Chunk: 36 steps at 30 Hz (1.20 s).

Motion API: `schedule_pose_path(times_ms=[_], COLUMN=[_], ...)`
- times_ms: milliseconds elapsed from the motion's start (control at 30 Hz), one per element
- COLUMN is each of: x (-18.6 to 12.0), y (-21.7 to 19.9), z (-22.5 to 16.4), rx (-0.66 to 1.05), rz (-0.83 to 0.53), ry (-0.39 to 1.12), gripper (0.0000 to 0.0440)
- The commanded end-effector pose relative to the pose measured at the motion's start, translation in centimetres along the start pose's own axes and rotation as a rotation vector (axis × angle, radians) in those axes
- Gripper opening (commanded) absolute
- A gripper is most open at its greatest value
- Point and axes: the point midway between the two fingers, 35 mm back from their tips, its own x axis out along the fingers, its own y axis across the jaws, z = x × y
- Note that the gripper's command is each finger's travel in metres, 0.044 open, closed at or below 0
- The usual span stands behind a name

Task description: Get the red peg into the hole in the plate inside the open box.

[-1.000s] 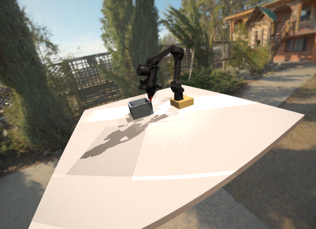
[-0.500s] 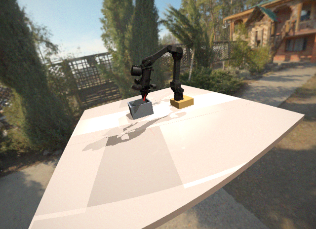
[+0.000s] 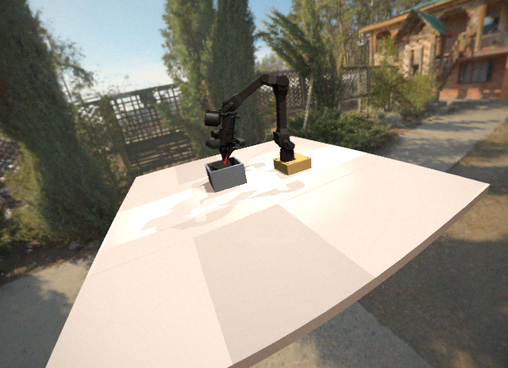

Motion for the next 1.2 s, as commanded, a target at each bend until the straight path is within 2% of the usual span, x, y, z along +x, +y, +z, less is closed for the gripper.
schedule_pose_path(times_ms=[0, 433, 500, 667, 867, 967, 1033, 1167], x=[0.7, 4.2, 4.7, 5.6, 5.9, 6.1, 6.2, 6.4], y=[0.1, -0.5, -0.6, -0.8, -0.6, 0.0, 0.4, 1.0], z=[0.9, 1.4, 1.5, 1.7, 2.3, 2.9, 3.4, 4.3], rx=[0.015, 0.025, 0.018, -0.011, -0.028, -0.036, -0.042, -0.051], rz=[-0.002, -0.061, -0.073, -0.101, -0.126, -0.12, -0.117, -0.112], ry=[0.007, 0.058, 0.064, 0.075, 0.084, 0.081, 0.079, 0.073], gripper=[0.0009, 0.0016, 0.0042, 0.0151, 0.0165, 0.0189, 0.0222, 0.0316])
